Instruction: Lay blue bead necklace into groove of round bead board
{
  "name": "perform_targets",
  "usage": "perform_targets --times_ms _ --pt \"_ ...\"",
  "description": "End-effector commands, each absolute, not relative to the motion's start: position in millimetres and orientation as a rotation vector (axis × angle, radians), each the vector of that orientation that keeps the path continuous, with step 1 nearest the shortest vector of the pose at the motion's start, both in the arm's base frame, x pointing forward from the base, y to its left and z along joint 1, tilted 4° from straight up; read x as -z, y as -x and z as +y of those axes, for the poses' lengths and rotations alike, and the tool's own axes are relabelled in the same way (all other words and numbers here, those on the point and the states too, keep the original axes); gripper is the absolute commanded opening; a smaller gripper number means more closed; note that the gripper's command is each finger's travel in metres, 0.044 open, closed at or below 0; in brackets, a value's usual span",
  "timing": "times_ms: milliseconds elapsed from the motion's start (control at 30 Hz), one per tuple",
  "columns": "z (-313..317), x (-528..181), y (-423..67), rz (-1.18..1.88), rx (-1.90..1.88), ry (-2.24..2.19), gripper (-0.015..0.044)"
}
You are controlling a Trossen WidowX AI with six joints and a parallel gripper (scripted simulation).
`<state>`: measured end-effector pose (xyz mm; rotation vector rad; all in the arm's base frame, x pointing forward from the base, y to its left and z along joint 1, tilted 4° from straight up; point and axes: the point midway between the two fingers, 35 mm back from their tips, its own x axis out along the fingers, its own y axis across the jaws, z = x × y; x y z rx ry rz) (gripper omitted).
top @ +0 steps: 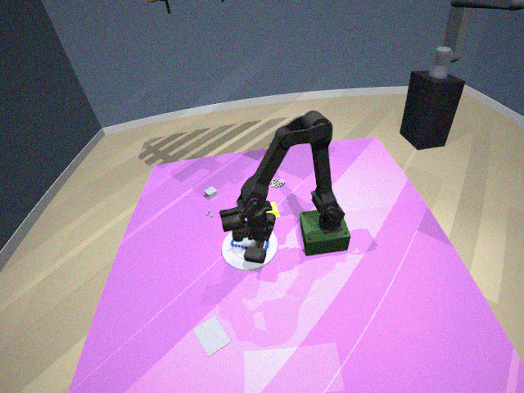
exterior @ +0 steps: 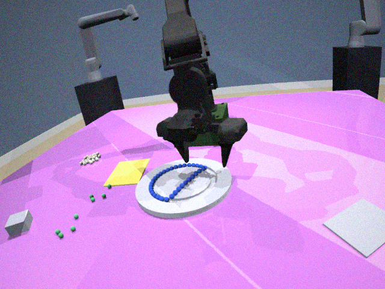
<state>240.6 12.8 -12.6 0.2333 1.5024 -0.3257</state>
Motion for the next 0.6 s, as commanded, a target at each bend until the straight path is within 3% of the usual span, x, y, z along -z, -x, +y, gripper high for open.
perform_targets --times_ms 0,300,567 --pt "12.7 12.0 -240.6 1.502 0.331 -0.236 0.044" --pt "12.7 12.0 -240.6 1.502 0.331 -0.236 0.044" --pt "-2.9 -6.0 -286.7 1.469 0.466 -0.378 0.023"
